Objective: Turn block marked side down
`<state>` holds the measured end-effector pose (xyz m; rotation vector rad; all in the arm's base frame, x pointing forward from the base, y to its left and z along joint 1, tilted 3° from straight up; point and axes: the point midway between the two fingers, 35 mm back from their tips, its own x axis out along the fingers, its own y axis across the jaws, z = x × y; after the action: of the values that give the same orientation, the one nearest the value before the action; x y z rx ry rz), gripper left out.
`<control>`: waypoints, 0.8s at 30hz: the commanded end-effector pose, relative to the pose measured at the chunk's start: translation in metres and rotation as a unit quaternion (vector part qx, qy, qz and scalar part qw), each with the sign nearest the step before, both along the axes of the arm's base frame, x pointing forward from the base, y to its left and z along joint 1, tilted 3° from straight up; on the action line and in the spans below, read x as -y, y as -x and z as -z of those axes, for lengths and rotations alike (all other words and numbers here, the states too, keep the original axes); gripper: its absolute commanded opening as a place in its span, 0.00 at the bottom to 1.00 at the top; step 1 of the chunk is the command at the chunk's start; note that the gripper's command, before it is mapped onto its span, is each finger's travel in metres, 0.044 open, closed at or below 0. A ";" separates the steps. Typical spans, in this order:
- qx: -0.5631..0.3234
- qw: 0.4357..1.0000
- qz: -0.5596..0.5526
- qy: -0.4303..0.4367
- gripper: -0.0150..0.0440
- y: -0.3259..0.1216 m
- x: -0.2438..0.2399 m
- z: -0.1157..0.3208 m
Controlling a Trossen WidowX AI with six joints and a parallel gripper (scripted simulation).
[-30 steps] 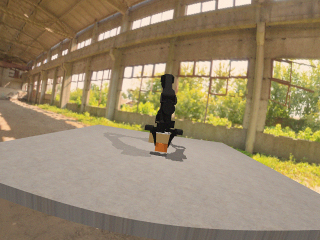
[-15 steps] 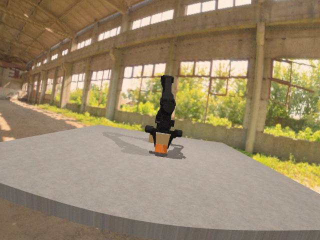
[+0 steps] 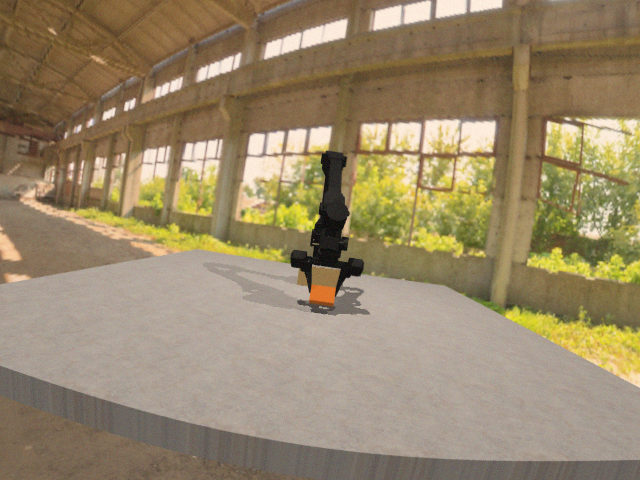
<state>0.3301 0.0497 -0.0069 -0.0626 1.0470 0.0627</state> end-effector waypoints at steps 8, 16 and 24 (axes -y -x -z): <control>0.053 0.999 -0.002 -0.002 0.25 -0.011 -0.001 0.013; 0.103 0.995 -0.003 -0.007 0.25 -0.018 -0.003 0.029; 0.152 0.988 -0.003 -0.012 0.25 -0.018 -0.003 0.039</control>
<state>0.3552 0.0538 -0.0351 -0.0454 0.7432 0.0693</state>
